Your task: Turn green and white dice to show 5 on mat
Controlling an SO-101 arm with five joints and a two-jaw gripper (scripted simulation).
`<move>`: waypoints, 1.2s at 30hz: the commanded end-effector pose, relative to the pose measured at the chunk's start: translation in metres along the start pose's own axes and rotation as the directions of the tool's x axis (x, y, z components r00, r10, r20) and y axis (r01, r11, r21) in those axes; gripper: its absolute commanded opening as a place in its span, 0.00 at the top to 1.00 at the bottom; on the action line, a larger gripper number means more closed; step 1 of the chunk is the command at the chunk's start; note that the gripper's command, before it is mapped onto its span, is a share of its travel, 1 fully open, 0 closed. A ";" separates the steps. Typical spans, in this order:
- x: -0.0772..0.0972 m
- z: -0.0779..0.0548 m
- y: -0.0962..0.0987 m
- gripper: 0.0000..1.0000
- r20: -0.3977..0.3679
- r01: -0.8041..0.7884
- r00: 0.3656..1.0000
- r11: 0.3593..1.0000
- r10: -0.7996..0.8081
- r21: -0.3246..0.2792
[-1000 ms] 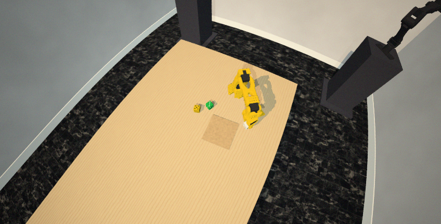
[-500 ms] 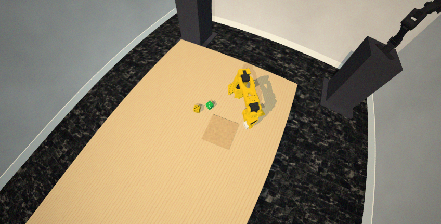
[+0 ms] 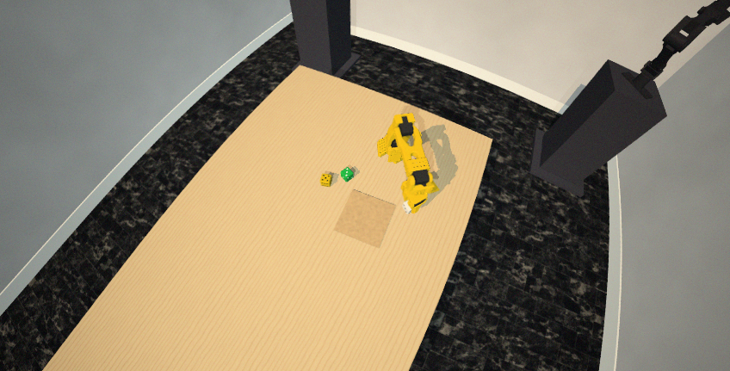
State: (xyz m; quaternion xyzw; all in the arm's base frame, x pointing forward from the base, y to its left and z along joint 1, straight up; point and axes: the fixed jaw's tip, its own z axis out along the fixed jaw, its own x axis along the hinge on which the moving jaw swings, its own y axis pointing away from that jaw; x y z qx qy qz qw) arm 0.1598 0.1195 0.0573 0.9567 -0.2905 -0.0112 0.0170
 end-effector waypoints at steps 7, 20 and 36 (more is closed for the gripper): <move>-0.001 -0.013 -0.006 1.00 -0.011 -0.141 0.990 0.988 0.142 0.068; -0.002 -0.013 -0.006 1.00 0.001 -0.301 0.953 0.951 0.302 0.069; -0.017 -0.012 0.005 1.00 -0.002 -0.248 0.969 0.966 0.249 0.069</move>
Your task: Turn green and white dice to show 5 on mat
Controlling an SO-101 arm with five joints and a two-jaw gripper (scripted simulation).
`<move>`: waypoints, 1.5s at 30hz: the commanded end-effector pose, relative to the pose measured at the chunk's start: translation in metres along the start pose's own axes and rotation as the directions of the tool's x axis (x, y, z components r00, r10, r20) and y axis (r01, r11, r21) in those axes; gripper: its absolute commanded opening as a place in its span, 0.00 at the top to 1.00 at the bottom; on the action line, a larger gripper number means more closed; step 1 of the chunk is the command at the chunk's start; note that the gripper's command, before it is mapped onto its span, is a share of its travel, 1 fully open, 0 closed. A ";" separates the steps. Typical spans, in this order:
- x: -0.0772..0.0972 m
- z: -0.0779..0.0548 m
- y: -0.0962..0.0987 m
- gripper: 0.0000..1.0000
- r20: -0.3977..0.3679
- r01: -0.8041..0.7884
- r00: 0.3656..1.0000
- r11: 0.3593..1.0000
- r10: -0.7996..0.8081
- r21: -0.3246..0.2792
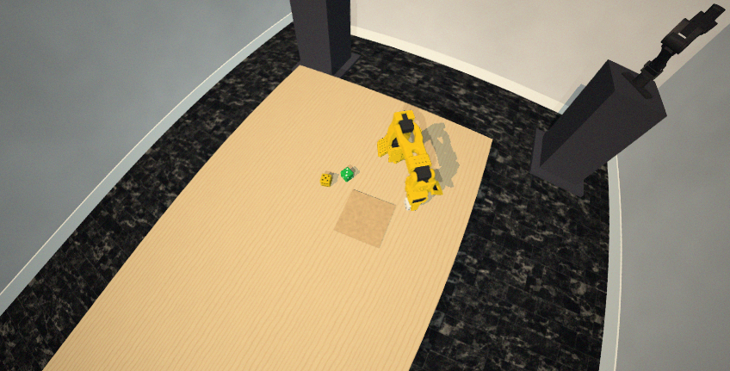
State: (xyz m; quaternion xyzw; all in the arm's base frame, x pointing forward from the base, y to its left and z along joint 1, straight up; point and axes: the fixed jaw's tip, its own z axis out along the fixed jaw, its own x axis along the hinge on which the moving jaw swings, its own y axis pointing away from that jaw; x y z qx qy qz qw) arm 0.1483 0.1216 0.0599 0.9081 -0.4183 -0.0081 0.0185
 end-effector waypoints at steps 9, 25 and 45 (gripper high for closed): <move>-0.021 -0.005 0.027 1.00 -0.004 0.115 0.993 0.991 -0.115 0.069; -0.029 0.002 0.048 1.00 -0.007 0.184 0.983 0.980 -0.184 0.068; -0.029 0.003 0.049 1.00 -0.005 0.165 0.986 0.983 -0.165 0.082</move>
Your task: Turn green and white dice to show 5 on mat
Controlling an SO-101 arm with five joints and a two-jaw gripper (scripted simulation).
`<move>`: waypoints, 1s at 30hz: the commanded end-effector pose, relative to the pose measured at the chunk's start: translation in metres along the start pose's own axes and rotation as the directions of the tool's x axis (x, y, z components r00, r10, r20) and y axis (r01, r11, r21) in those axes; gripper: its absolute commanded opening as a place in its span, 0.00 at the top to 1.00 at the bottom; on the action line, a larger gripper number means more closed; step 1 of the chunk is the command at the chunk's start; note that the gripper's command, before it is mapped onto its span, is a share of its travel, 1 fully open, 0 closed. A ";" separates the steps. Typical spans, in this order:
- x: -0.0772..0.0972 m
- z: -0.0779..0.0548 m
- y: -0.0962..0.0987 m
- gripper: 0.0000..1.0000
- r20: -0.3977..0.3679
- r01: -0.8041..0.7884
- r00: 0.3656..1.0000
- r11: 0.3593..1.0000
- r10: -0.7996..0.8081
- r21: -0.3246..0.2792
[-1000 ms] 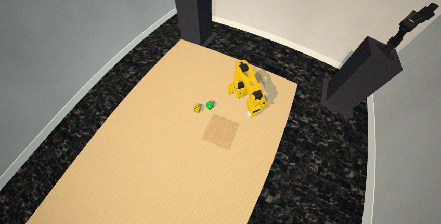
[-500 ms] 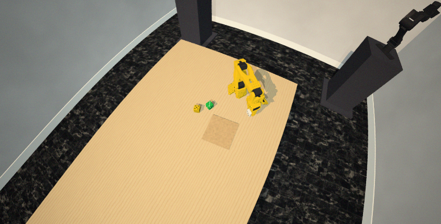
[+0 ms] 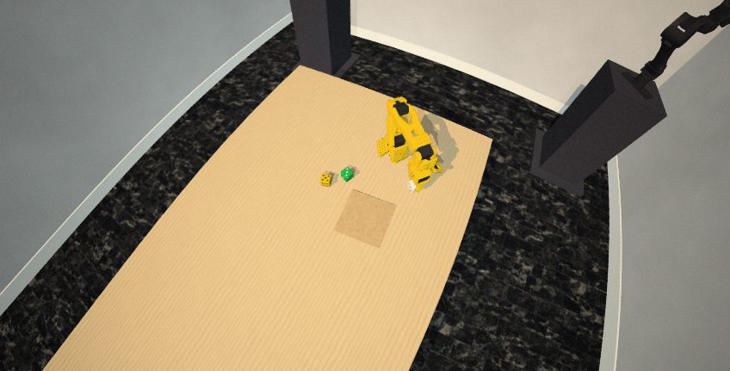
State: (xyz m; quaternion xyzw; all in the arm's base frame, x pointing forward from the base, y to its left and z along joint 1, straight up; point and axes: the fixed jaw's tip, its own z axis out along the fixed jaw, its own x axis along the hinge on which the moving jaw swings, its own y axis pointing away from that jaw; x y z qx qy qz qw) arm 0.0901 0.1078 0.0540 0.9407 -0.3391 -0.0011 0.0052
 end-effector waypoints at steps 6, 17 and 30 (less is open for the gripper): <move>-0.001 -0.005 -0.005 1.00 0.002 -0.005 1.000 0.999 0.005 0.053; -0.001 -0.004 -0.005 1.00 0.002 -0.005 1.000 0.999 0.005 0.053; -0.001 0.001 -0.005 1.00 0.002 -0.005 1.000 0.999 0.005 0.053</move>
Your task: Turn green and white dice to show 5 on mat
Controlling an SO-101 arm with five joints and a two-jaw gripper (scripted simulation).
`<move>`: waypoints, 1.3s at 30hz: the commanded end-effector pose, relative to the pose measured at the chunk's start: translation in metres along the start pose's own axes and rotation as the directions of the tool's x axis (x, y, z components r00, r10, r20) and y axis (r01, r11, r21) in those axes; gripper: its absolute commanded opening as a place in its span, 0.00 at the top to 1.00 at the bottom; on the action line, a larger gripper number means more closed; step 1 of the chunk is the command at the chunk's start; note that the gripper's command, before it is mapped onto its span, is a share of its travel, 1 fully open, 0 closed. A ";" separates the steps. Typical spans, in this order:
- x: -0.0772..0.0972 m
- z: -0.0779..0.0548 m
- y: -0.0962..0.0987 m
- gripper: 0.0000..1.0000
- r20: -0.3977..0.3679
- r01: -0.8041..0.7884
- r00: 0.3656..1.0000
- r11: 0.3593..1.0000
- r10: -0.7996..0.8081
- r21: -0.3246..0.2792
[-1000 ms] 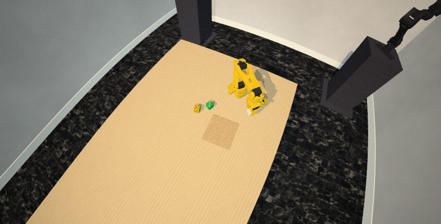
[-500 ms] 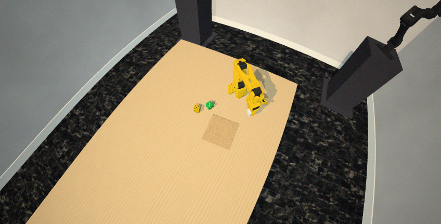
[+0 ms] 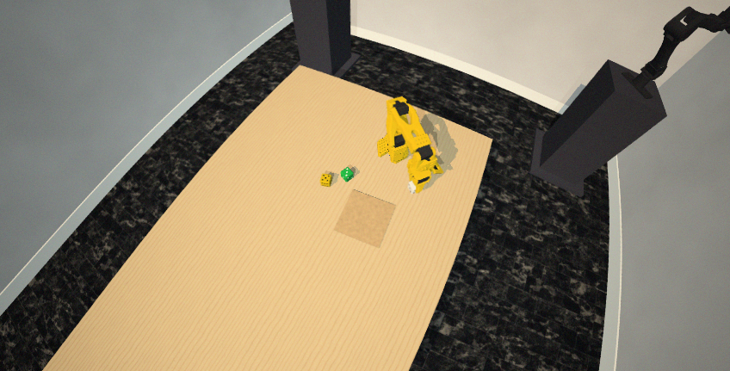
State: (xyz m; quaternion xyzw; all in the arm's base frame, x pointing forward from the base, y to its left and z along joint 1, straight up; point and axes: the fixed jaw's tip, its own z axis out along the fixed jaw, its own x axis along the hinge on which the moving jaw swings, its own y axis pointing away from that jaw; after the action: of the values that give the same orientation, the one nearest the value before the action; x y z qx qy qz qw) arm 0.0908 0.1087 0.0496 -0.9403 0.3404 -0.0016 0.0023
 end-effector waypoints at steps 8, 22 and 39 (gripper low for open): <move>-0.001 0.001 -0.004 1.00 0.002 -0.003 1.000 0.999 0.003 0.037; -0.001 0.005 -0.004 1.00 0.002 -0.003 1.000 0.999 0.003 0.037; -0.001 0.011 -0.004 1.00 0.002 -0.003 1.000 0.999 0.003 0.037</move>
State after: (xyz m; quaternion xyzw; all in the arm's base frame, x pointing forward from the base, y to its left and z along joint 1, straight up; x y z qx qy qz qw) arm 0.0916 0.1097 0.0386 -0.9402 0.3404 -0.0046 0.0106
